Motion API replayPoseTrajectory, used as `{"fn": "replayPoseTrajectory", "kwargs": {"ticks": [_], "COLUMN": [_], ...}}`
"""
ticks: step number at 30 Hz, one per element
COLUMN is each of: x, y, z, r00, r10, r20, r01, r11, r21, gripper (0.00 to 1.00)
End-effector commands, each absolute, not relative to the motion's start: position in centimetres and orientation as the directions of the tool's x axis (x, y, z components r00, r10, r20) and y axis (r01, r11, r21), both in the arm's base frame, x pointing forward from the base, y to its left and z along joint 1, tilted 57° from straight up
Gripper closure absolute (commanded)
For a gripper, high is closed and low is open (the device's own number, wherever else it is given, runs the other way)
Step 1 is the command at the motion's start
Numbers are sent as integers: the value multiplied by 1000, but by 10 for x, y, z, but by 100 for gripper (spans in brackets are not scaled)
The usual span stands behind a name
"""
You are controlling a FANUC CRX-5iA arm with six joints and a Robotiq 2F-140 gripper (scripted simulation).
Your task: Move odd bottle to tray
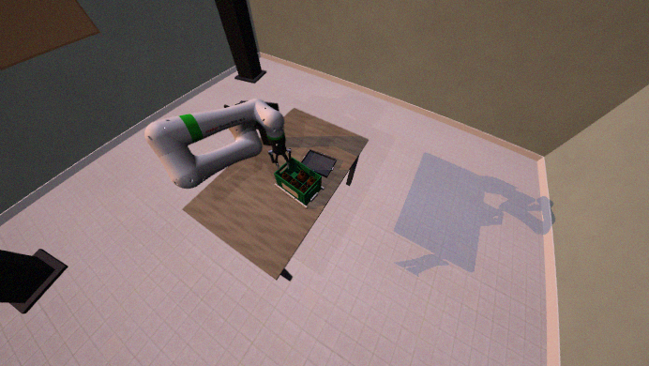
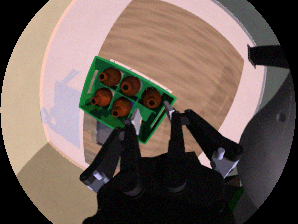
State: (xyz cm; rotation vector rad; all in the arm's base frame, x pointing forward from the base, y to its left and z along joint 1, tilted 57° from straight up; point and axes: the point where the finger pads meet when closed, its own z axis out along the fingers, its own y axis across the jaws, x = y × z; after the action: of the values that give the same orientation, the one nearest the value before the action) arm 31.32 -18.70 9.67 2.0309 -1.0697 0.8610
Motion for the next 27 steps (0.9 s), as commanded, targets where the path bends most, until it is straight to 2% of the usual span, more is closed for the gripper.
{"fn": "replayPoseTrajectory", "kwargs": {"ticks": [1, 27], "x": [313, 320], "y": [-188, -212], "z": [96, 81], "r00": [443, 443], "r10": [-412, -412], "r20": [796, 796], "r01": [-862, -862], "r11": [-440, -440], "r21": [252, 252], "gripper": [56, 56]}}
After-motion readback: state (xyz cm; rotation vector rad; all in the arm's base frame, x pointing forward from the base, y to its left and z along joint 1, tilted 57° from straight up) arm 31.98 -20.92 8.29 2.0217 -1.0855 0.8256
